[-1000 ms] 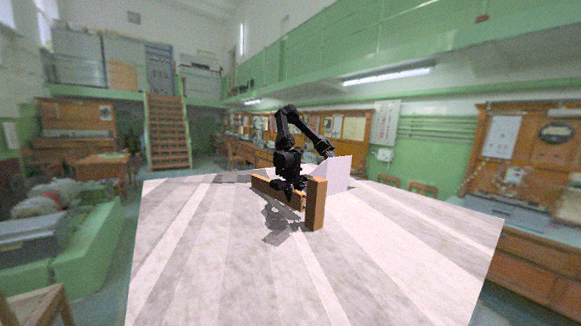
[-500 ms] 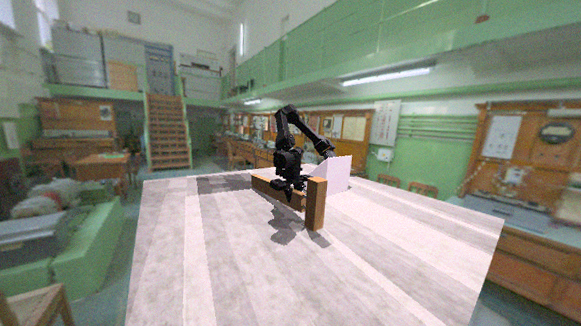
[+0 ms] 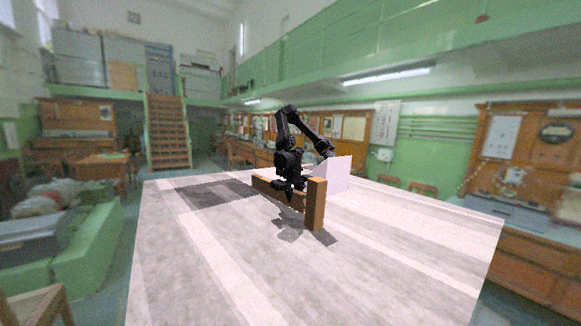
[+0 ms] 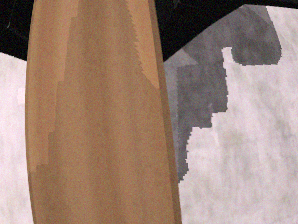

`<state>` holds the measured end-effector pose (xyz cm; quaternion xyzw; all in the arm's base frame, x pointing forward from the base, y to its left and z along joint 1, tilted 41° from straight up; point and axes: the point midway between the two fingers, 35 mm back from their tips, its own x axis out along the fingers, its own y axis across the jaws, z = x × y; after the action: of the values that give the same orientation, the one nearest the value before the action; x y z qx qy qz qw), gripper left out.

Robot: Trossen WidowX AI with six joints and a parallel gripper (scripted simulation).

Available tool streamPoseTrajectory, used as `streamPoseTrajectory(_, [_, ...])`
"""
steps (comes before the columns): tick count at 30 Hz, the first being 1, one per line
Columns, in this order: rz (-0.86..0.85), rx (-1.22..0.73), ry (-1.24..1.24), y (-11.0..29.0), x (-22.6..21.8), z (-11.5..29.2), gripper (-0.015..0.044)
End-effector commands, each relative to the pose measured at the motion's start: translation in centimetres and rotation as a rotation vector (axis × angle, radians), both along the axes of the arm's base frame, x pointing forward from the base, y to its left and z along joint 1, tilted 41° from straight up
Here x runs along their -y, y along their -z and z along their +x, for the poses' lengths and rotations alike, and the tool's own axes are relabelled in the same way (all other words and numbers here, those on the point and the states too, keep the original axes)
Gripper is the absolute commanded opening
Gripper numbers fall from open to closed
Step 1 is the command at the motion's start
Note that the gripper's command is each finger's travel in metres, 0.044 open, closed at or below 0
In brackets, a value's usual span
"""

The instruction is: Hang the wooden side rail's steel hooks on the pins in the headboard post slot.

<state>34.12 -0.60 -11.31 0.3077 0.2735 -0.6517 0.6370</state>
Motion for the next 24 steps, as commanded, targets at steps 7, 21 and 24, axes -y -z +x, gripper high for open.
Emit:
streamPoseTrajectory(7, [0.007, 0.011, -0.011, -0.09, -0.84, 0.37, 0.0])
streamPoseTrajectory(21, [0.007, 0.011, -0.011, 0.09, -0.89, 0.29, 0.0])
streamPoseTrajectory(24, [0.007, 0.011, -0.011, 0.1, -0.92, 0.33, 0.0])
